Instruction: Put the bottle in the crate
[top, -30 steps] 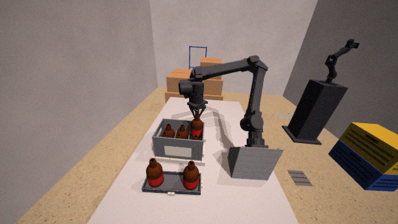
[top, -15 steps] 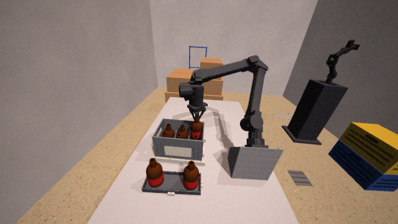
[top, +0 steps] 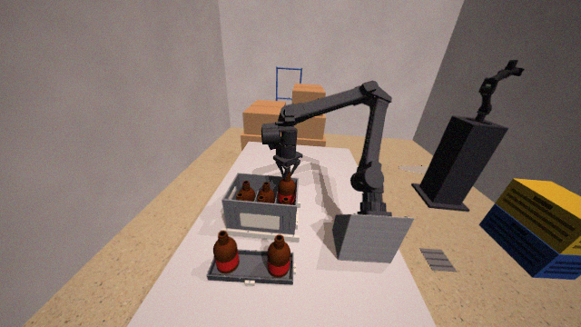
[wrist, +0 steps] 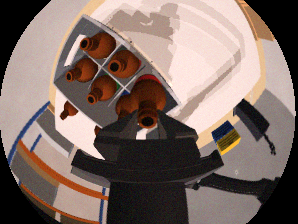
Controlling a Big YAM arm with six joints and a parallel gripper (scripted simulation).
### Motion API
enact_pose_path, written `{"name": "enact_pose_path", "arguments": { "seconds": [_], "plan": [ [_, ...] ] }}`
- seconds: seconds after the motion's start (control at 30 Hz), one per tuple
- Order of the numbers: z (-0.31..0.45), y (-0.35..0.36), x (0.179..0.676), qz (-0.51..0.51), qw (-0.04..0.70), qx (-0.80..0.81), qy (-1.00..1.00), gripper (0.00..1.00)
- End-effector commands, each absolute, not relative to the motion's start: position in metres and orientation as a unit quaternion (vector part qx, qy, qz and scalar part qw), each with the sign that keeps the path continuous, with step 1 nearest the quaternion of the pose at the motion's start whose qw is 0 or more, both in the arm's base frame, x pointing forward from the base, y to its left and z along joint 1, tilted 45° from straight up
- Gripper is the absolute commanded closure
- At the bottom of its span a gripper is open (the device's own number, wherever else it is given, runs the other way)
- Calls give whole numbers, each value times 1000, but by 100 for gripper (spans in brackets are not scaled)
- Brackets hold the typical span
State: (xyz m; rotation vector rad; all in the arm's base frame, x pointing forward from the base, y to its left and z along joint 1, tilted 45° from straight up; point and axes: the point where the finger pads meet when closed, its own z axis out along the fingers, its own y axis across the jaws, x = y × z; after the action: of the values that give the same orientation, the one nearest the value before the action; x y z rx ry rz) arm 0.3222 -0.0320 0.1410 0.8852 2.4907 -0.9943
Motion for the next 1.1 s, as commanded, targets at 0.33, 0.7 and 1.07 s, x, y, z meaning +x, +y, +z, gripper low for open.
{"name": "enact_pose_path", "arguments": {
  "seconds": [0.33,0.7,1.07],
  "plan": [
    [145,-36,331,-342,165,311,871,100],
    [145,-36,331,-342,165,311,871,100],
    [145,-36,331,-342,165,311,871,100]
  ]
}}
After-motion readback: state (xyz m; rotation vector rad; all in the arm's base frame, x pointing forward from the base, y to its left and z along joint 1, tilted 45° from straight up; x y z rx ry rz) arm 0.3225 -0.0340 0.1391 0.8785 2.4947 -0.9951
